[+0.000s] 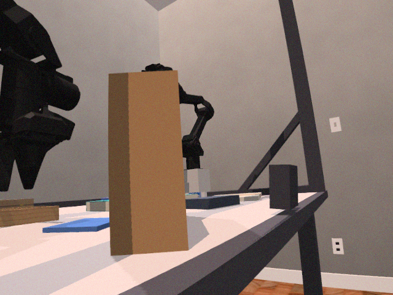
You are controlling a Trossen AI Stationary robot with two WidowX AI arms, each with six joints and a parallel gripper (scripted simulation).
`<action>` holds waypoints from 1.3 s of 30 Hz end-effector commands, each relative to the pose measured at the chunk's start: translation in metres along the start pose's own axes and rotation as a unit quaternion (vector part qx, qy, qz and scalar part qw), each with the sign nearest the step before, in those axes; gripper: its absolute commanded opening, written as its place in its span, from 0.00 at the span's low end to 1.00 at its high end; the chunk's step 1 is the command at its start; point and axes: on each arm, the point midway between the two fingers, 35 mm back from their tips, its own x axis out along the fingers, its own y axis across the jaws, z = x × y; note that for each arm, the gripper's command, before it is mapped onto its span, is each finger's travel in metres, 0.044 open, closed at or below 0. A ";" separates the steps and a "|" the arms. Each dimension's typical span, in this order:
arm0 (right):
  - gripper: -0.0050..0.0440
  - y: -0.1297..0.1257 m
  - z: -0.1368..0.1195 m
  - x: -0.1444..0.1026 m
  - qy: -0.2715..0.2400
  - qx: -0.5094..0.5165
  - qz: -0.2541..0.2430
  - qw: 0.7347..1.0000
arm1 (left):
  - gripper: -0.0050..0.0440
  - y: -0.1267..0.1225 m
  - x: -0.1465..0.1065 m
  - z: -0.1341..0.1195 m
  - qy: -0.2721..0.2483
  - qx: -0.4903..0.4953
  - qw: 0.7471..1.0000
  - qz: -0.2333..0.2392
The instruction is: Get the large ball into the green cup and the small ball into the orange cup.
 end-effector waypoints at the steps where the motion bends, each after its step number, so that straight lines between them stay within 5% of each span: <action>1: 0.92 0.000 0.008 -0.001 -0.010 0.000 0.000 1.000 | 0.92 -0.002 0.009 -0.001 0.002 0.004 1.000 -0.001; 27: 0.92 0.000 0.008 -0.001 -0.010 0.000 0.000 1.000 | 0.92 -0.002 0.048 0.000 0.000 0.005 1.000 -0.002; 32: 0.92 0.000 0.008 -0.001 -0.010 0.000 0.000 1.000 | 0.92 -0.001 0.037 0.005 -0.013 0.004 1.000 0.001; 33: 0.92 0.000 0.008 -0.001 -0.010 0.000 0.000 1.000 | 0.10 -0.001 0.037 0.006 -0.013 0.004 1.000 0.001; 39: 0.92 0.000 0.008 -0.001 -0.010 0.000 0.000 1.000 | 0.10 -0.002 0.044 0.001 -0.001 0.004 1.000 -0.001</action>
